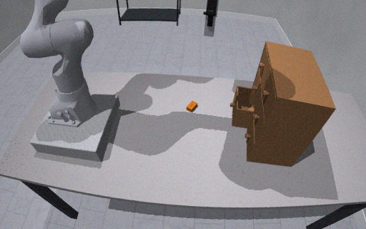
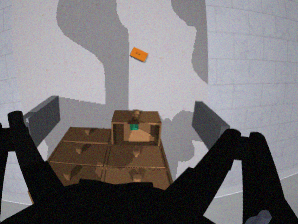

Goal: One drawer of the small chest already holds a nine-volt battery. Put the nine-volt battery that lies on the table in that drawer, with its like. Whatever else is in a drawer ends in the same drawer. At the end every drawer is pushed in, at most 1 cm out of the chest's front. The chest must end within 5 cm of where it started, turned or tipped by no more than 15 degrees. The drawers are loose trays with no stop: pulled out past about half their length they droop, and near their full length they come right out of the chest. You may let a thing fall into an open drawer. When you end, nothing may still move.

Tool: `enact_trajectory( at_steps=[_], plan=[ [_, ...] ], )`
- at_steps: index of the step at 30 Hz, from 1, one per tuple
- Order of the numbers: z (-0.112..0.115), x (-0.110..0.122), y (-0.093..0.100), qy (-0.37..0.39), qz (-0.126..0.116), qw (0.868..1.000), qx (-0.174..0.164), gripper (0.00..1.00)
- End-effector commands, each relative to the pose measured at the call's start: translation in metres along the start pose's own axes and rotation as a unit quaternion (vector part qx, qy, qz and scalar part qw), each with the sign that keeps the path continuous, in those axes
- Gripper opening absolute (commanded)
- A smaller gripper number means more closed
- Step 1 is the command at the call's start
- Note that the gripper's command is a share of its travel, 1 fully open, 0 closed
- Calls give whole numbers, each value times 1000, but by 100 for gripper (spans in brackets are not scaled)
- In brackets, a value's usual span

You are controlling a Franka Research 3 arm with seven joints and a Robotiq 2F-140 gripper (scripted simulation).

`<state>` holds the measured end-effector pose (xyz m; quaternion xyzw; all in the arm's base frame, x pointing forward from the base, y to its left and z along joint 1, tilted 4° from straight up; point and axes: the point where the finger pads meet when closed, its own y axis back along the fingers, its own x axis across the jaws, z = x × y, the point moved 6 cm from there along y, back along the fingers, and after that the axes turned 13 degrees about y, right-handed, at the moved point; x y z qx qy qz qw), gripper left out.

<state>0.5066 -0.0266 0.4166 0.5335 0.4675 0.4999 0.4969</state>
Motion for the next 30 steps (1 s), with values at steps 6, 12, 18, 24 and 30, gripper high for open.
enact_trajectory(
  at_steps=[6,12,18,24,30],
  plan=[
    [0,0,0,-1,0,1000,0,100],
    [0,0,-1,-3,0,1000,0,100],
    [-1,1,-5,-15,0,1000,0,100],
    [-1,1,-12,-38,0,999,0,100],
    [-2,2,-19,-60,0,998,0,100]
  ],
)
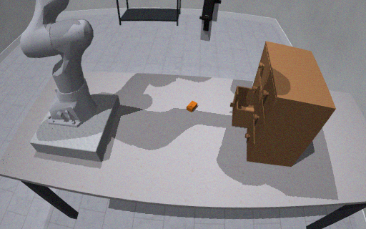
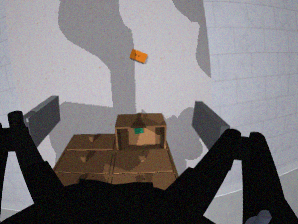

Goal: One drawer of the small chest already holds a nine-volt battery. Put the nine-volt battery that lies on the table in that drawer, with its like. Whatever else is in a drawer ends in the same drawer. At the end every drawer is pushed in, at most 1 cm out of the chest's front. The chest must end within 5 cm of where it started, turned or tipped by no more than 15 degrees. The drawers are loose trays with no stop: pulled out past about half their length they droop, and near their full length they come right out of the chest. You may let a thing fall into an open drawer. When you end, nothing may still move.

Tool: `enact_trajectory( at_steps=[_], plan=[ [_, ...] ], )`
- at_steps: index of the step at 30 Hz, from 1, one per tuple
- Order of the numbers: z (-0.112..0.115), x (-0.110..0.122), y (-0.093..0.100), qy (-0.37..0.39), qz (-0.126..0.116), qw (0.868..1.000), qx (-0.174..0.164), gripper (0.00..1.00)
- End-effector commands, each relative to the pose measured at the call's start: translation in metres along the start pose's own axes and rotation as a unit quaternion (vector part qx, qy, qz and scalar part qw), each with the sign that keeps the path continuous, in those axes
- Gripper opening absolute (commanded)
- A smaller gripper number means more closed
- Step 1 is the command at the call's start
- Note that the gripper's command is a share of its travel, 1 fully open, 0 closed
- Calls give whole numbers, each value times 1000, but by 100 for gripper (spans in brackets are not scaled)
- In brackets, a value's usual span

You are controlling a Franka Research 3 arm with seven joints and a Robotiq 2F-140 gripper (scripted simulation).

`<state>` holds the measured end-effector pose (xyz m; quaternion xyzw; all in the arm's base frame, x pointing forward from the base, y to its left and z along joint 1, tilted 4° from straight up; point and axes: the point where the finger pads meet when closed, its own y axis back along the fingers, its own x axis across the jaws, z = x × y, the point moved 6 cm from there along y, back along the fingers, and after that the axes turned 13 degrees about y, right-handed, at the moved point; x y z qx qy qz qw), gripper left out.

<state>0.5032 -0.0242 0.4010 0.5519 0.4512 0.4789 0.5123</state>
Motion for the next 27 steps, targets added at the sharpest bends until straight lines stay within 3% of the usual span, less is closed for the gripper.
enact_trajectory(
  at_steps=[1,16,27],
  plan=[
    [1,1,-5,-31,1,1000,-3,100],
    [-3,5,-41,-146,1,989,-3,100],
    [-8,8,-84,-281,2,960,-3,100]
  ],
)
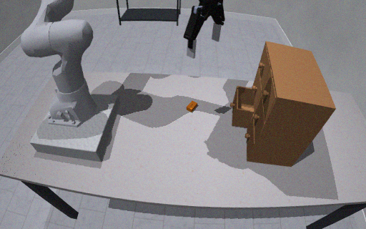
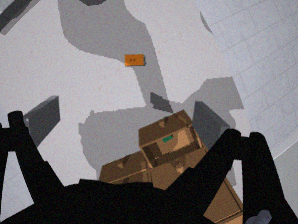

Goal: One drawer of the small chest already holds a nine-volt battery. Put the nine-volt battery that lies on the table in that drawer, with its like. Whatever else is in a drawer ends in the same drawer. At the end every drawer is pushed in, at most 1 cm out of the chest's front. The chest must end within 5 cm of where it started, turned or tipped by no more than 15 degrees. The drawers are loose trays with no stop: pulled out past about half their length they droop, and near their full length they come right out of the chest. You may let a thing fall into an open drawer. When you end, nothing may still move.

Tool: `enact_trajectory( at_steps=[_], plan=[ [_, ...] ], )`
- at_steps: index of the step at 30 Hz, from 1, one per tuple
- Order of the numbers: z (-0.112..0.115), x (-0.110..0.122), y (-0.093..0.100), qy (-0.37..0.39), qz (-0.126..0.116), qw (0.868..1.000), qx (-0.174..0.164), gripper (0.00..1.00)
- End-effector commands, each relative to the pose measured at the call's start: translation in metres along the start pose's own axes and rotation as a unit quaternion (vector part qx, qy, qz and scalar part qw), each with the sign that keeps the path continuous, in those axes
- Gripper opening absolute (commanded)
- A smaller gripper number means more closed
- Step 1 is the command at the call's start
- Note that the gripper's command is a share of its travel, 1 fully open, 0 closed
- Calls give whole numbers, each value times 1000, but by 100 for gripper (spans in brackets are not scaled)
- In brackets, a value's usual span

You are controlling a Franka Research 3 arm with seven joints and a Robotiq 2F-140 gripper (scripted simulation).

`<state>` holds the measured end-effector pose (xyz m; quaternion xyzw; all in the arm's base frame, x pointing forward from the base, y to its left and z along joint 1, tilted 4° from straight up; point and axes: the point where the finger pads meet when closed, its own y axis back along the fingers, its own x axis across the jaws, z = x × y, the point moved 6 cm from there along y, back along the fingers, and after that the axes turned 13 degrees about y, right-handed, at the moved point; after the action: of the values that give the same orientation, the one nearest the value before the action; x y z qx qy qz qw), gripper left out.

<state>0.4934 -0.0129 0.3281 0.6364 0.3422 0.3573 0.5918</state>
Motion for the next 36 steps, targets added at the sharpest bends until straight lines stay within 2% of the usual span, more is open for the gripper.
enact_trajectory(
  at_steps=[1,4,6,10,16,21,23,36],
  plan=[
    [0,4,-15,-98,5,995,-4,100],
    [-2,5,-28,-141,5,990,-3,100],
    [-2,5,-28,-141,5,990,-3,100],
    [-5,6,-47,-200,5,980,-3,100],
    [-9,7,-77,-293,5,956,-3,100],
    [-13,8,-104,-373,6,928,-2,100],
    [-13,8,-104,-373,6,928,-2,100],
    [-21,11,-163,-542,6,840,-1,100]
  ],
)
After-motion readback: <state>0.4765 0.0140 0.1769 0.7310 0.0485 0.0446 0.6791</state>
